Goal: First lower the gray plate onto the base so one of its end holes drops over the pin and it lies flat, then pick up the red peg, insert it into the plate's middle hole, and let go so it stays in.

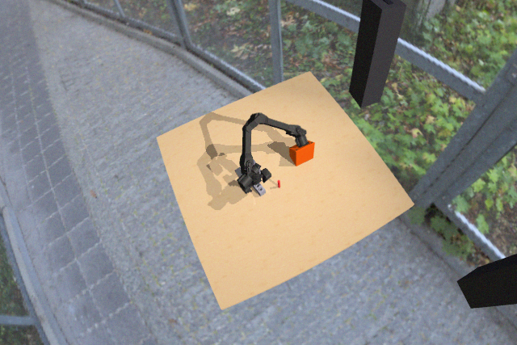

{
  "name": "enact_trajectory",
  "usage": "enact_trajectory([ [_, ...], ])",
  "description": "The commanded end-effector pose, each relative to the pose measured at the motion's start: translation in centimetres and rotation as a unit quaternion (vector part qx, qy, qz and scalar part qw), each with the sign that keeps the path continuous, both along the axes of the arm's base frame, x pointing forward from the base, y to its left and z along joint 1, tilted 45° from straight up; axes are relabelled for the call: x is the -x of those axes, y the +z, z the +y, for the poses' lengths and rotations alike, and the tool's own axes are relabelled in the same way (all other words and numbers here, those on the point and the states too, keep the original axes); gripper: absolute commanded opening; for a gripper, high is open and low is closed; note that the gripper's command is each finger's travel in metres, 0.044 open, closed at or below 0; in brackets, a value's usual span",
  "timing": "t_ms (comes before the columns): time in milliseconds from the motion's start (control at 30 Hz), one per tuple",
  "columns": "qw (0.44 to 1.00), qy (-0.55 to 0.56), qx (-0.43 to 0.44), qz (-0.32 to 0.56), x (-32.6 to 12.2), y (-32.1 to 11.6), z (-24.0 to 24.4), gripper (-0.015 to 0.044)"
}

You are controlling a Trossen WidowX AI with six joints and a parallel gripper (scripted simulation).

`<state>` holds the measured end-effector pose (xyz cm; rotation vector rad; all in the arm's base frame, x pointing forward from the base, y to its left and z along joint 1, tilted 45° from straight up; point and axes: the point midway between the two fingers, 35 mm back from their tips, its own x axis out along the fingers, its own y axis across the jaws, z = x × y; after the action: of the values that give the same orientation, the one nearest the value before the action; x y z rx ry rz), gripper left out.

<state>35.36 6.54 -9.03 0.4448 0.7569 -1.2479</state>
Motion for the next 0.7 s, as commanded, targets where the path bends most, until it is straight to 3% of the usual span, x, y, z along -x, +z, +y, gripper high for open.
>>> enact_trajectory([
  [0,1.0,0.002,0.005,0.005,0.2,-0.6,-0.5,0.044],
  [533,1.0,0.002,0.006,0.005,0.1,-2.2,-2.2,0.044],
  [667,1.0,0.002,0.006,0.005,0.1,-2.2,-2.2,0.0335],
])
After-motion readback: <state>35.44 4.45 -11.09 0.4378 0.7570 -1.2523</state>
